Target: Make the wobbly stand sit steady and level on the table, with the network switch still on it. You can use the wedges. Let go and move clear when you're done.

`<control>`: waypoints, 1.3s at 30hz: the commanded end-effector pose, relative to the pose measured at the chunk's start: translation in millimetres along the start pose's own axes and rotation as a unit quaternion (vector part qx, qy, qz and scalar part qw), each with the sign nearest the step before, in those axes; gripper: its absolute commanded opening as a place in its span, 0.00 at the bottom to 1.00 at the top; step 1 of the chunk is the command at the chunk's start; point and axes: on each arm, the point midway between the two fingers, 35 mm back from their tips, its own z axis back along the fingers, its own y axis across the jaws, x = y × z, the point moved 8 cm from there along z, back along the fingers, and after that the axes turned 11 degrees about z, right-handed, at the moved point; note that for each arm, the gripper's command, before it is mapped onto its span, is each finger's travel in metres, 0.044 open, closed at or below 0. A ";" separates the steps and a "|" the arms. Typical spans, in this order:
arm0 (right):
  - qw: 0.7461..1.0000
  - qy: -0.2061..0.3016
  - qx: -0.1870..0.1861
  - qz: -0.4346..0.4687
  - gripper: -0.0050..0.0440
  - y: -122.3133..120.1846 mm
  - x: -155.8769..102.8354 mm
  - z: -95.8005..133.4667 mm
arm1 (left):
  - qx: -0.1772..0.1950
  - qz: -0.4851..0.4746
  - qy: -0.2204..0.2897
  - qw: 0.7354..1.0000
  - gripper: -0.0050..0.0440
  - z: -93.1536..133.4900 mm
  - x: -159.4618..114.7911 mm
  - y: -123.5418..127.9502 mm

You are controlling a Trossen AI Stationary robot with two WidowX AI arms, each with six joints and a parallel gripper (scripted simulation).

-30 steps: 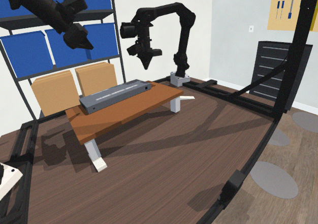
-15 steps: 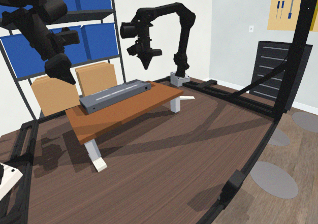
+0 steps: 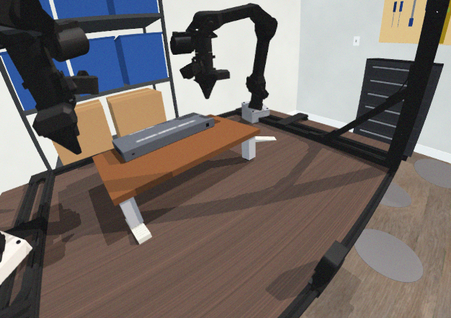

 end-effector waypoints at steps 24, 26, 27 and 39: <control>0.999 0.012 0.005 -0.044 1.00 38.0 -103.8 2.5 | -0.034 0.004 0.061 0.998 1.00 -10.6 -25.0 -7.9; 0.999 0.012 0.005 -0.044 1.00 38.0 -103.8 2.5 | -0.034 0.004 0.061 0.998 1.00 -10.6 -25.0 -7.9; 0.999 0.007 0.003 -0.040 1.00 37.7 -100.2 4.5 | -0.035 0.003 0.062 0.997 1.00 -10.7 -25.7 -8.2; 0.999 0.007 0.003 -0.040 1.00 37.7 -100.2 4.5 | -0.035 0.003 0.062 0.997 1.00 -10.7 -25.7 -8.2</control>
